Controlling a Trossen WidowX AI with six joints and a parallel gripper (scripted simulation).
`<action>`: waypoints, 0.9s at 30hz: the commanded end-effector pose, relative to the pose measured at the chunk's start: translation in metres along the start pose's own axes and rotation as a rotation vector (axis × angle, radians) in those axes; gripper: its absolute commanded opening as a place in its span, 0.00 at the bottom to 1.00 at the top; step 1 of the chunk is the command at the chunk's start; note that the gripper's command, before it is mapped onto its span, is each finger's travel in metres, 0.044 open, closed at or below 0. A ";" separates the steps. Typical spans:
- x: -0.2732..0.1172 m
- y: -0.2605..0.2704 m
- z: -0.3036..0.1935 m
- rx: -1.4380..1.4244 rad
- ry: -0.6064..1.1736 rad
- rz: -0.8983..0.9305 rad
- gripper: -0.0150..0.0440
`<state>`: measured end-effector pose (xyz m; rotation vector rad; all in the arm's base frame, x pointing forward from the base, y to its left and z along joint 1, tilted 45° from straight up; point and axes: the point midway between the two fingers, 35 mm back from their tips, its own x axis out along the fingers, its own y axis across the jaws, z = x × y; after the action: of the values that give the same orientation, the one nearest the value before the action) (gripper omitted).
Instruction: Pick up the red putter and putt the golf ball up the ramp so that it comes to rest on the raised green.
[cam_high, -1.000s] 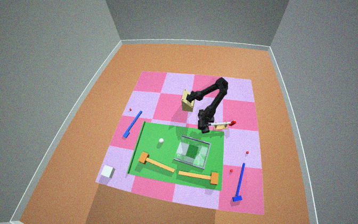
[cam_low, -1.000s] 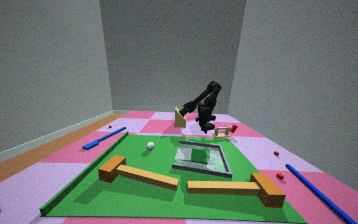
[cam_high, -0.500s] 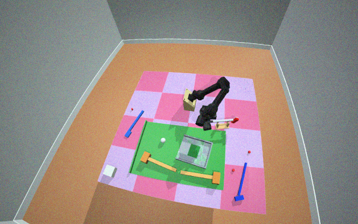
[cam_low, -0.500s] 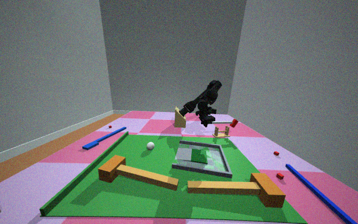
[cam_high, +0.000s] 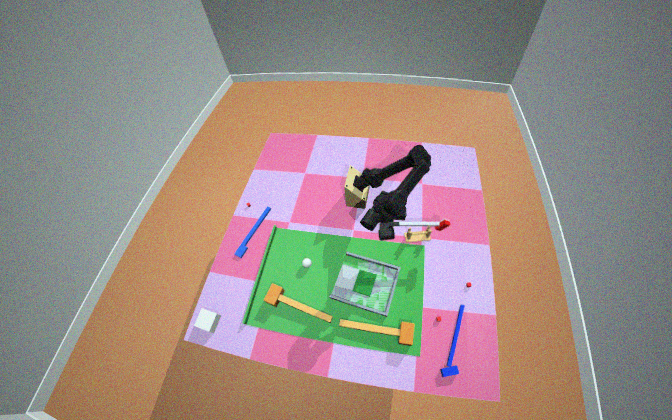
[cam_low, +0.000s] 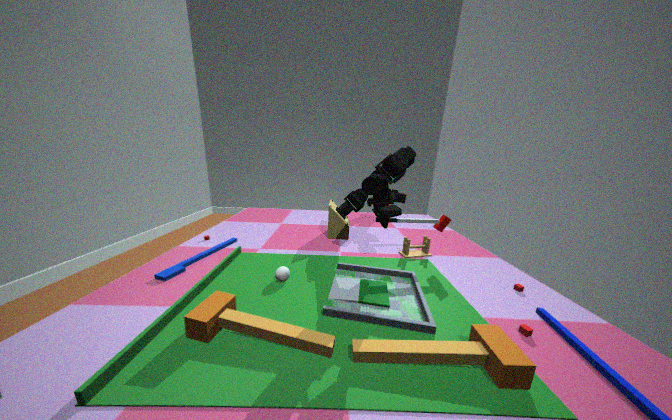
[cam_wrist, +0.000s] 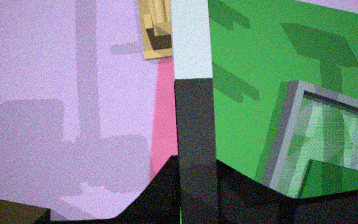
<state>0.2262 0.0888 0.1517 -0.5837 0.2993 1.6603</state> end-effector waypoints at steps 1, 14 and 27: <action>-0.009 -0.007 -0.020 0.113 0.027 -0.019 0.25; -0.042 -0.013 -0.102 0.579 0.116 -0.075 0.25; -0.075 0.006 -0.188 1.036 0.166 -0.143 0.25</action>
<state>0.2650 -0.0546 0.0438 -0.0038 1.0650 1.1691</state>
